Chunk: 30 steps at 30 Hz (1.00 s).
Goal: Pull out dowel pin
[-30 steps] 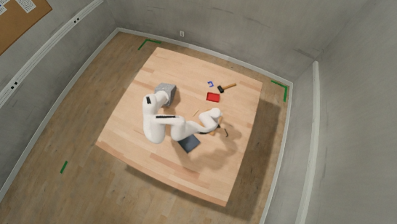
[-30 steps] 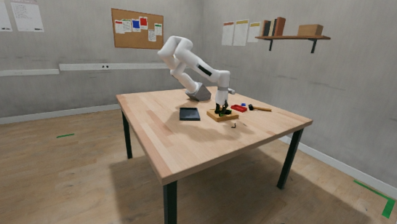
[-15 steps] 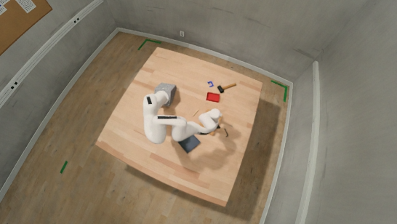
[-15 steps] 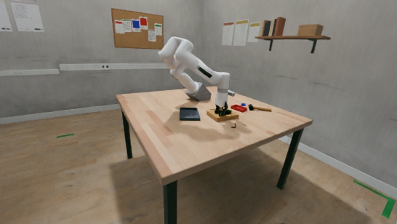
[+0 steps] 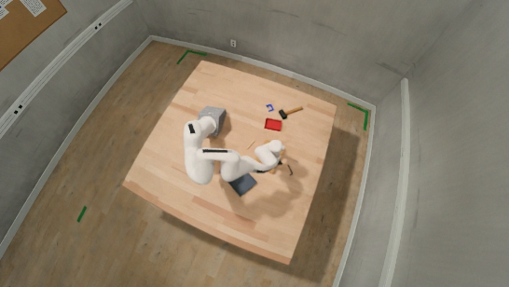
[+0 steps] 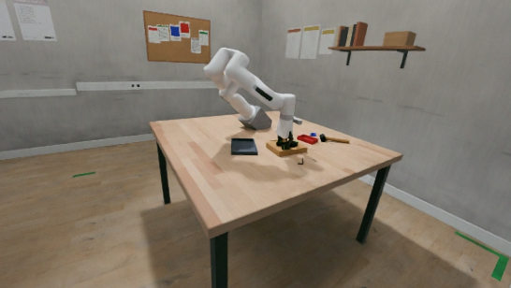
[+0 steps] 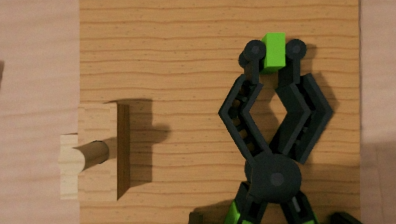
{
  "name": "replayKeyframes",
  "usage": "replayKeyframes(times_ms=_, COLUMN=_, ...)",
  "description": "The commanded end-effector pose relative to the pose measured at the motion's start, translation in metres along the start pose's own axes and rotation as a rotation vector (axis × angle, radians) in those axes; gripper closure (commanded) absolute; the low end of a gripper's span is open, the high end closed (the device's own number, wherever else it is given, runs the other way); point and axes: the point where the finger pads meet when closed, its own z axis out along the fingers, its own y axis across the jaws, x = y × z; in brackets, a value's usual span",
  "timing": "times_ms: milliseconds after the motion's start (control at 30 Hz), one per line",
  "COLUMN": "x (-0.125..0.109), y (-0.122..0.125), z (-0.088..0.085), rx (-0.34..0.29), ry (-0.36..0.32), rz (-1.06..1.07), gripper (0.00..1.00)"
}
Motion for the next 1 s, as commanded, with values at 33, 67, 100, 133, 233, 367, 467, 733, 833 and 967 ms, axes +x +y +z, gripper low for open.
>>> replayKeyframes(times_ms=33, x=0.0002, y=0.0012, z=-0.0011, rx=-0.003, ry=0.001, rz=0.001, gripper=0.23)
replayKeyframes(times_ms=67, x=0.0002, y=0.0012, z=-0.0011, rx=-0.003, ry=0.001, rz=0.001, gripper=0.23)
replayKeyframes(times_ms=100, x=0.0002, y=0.0012, z=-0.0011, rx=-0.003, ry=0.001, rz=0.001, gripper=0.23)
replayKeyframes(times_ms=133, x=0.0002, y=0.0012, z=-0.0011, rx=-0.003, ry=0.001, rz=0.001, gripper=0.23)
replayKeyframes(times_ms=233, x=0.0002, y=0.0012, z=-0.0011, rx=-0.003, ry=0.001, rz=0.001, gripper=0.23)
replayKeyframes(times_ms=367, x=0.0002, y=0.0012, z=-0.0011, rx=-0.003, ry=0.001, rz=0.001, gripper=0.3)
replayKeyframes(times_ms=467, x=0.0002, y=0.0012, z=-0.0011, rx=-0.003, ry=0.001, rz=0.001, gripper=0.3)
replayKeyframes(times_ms=733, x=0.0002, y=0.0012, z=-0.0018, rx=-0.003, ry=0.001, rz=0.001, gripper=0.44)
replayKeyframes(times_ms=833, x=0.0002, y=0.0012, z=-0.0025, rx=-0.003, ry=0.001, rz=0.001, gripper=0.44)
replayKeyframes(times_ms=967, x=0.0002, y=0.0012, z=-0.0027, rx=-0.003, ry=0.001, rz=0.001, gripper=0.44)
